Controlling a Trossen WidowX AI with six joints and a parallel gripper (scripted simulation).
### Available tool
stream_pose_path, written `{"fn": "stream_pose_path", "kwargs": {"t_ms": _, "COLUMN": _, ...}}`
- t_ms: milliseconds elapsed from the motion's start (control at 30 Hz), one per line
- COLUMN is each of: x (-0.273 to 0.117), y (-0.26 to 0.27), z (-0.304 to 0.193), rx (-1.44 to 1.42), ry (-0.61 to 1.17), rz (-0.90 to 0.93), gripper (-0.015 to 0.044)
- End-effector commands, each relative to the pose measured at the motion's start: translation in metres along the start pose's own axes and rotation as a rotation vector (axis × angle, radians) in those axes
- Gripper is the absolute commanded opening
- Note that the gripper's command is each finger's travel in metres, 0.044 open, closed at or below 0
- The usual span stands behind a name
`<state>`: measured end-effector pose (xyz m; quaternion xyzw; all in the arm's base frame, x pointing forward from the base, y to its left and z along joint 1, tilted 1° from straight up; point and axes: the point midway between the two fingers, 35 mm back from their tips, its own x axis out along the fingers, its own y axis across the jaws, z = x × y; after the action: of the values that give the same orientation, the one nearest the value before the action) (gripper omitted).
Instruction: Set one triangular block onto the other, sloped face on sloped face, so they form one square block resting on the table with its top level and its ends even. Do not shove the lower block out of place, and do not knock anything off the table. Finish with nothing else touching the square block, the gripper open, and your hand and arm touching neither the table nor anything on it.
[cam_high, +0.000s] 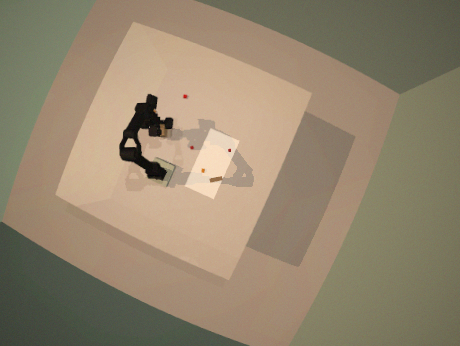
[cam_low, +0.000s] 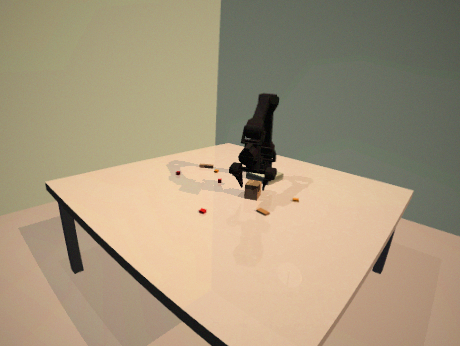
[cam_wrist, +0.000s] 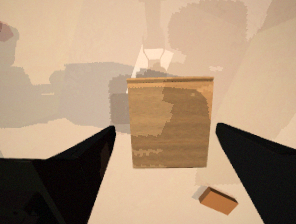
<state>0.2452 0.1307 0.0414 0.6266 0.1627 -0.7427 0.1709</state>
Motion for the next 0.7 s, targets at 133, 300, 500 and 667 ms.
{"fn": "stream_pose_path", "kwargs": {"t_ms": 133, "x": -0.065, "y": 0.000, "z": -0.006, "rx": 0.000, "ry": 0.004, "rz": 0.000, "gripper": 0.0440}}
{"fn": "stream_pose_path", "kwargs": {"t_ms": 300, "x": -0.110, "y": 0.000, "z": 0.000, "rx": 0.000, "ry": 0.004, "rz": 0.000, "gripper": 0.0440}}
{"fn": "stream_pose_path", "kwargs": {"t_ms": 500, "x": -0.103, "y": 0.000, "z": -0.003, "rx": 0.004, "ry": 0.018, "rz": -0.001, "gripper": 0.0440}}
{"fn": "stream_pose_path", "kwargs": {"t_ms": 667, "x": -0.103, "y": 0.000, "z": -0.003, "rx": 0.004, "ry": 0.018, "rz": -0.001, "gripper": 0.0440}}
